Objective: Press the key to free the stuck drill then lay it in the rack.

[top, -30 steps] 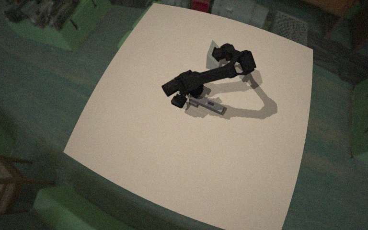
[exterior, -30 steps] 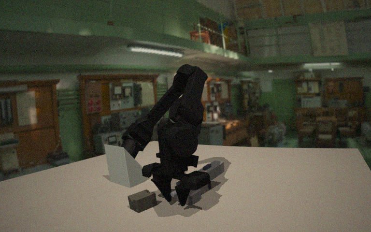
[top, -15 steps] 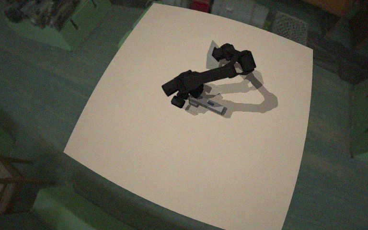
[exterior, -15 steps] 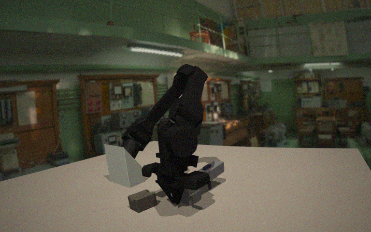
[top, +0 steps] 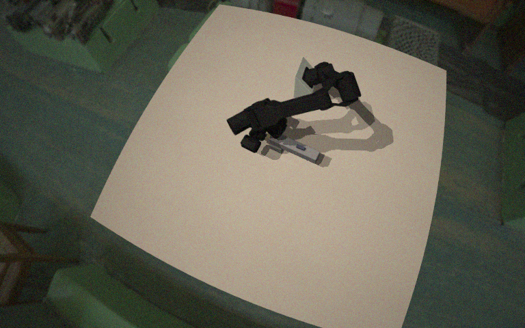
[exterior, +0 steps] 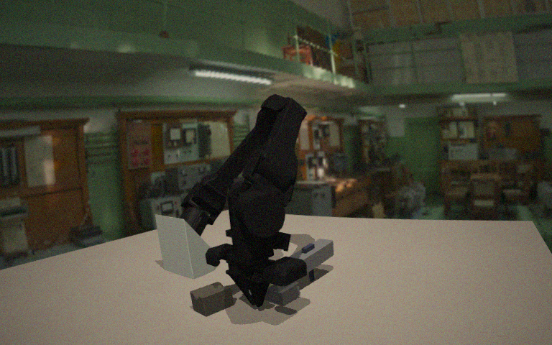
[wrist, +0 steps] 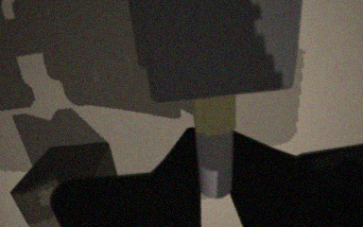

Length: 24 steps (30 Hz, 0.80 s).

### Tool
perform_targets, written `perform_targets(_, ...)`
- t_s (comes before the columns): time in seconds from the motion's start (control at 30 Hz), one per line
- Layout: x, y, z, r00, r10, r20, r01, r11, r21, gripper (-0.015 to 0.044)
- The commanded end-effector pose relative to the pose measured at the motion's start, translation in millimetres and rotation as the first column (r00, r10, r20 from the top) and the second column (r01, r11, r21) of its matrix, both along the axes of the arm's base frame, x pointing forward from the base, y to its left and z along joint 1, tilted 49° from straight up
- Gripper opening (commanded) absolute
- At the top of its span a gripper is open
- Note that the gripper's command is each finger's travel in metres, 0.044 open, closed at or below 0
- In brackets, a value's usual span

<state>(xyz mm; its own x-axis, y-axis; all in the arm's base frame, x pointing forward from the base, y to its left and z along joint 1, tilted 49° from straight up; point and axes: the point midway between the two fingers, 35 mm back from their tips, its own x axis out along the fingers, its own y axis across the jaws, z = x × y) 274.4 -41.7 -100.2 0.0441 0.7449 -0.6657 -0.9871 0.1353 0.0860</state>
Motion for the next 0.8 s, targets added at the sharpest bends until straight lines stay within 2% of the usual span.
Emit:
perform_targets(0.0, -0.9, -3.9, -6.7, 1.0, 0.003, -0.003, -0.003, 1.0, -0.002, 0.0)
perform_targets(0.63, -4.9, -19.8, -27.7, 1.0, 0.003, -0.002, -0.003, 1.0, -0.004, 0.0)
perform_targets(0.77, -3.2, -16.5, -21.5, 1.0, 0.0, 0.003, 0.0, 1.0, -0.003, 0.0105)
